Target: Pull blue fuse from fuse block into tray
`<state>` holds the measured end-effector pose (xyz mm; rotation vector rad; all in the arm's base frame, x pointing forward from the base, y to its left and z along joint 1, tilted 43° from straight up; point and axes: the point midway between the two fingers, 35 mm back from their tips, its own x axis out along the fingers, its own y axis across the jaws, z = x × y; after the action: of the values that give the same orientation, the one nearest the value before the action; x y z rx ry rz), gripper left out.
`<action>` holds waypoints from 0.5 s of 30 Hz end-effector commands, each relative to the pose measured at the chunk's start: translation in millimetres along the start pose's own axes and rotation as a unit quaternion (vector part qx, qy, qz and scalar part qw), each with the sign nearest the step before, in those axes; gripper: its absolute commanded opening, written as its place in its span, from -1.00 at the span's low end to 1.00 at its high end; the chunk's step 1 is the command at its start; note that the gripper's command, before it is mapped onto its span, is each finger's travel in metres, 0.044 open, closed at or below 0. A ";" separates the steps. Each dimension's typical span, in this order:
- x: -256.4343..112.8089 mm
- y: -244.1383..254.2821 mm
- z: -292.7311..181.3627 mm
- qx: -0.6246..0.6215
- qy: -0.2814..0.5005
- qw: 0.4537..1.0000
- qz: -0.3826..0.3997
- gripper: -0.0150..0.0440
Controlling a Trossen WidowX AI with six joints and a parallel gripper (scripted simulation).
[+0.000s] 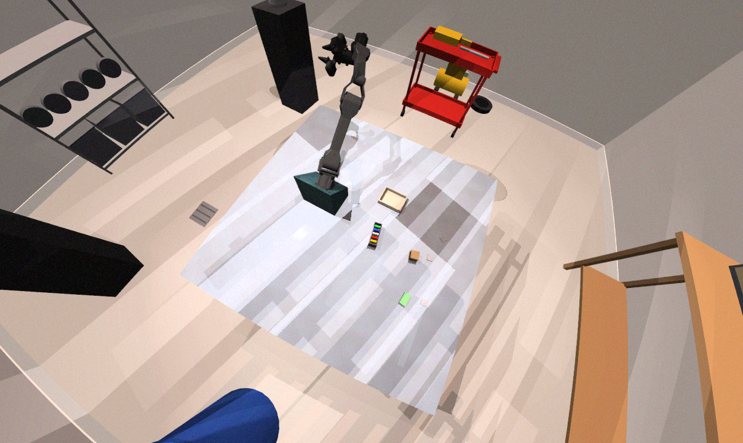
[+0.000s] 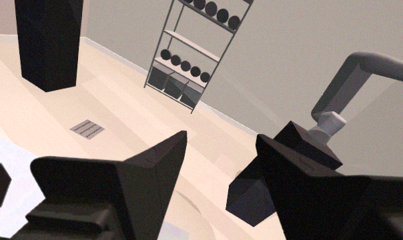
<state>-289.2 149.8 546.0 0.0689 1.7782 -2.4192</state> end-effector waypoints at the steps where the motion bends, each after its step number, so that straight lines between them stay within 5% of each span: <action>1: -0.3 0.1 -2.5 0.003 0.003 1.000 0.000 0.28; 7: -19.9 8.1 -82.2 0.089 0.099 0.991 -0.013 -0.24; 15: -81.2 33.3 -191.2 0.218 0.231 0.947 -0.054 -0.24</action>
<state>-239.2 295.5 483.6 0.5313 1.4692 -2.8951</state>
